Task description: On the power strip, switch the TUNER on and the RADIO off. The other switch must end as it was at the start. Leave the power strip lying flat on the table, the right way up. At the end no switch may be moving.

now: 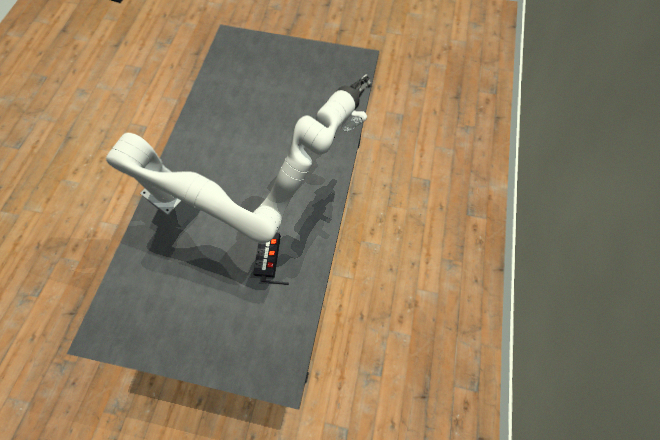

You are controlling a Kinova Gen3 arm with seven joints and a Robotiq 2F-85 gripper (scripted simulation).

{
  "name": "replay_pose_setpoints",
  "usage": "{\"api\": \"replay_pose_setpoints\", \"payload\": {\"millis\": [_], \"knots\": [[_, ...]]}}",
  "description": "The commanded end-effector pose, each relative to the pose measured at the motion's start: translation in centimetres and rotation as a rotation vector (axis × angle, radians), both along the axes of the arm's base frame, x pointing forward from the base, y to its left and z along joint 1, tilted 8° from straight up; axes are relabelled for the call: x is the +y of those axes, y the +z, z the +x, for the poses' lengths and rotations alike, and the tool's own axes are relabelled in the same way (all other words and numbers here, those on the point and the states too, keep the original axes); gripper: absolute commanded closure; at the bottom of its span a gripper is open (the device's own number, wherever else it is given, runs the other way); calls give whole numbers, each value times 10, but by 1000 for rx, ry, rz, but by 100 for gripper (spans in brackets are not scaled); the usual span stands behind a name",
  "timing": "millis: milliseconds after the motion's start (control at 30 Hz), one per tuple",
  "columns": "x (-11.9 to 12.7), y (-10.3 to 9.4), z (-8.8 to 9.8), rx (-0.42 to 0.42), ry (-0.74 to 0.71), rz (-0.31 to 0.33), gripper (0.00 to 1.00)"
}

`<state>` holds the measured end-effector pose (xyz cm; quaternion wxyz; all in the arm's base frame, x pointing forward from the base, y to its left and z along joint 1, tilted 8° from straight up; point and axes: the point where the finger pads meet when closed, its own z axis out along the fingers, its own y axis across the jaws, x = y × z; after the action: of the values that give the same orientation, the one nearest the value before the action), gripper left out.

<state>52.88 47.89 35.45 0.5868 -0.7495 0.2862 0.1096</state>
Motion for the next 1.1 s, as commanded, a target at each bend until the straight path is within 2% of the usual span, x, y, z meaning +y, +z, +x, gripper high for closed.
{"api": "replay_pose_setpoints", "payload": {"millis": [0, 200, 433, 1033, 1067], "knots": [[6, -3, -12, 12, 18, -18, 100], [15, -16, -28, 36, 44, -62, 100], [27, -46, -59, 89, 85, -154, 100], [30, -63, -72, 121, 99, -206, 100], [31, -69, -78, 132, 105, -225, 100]]}}
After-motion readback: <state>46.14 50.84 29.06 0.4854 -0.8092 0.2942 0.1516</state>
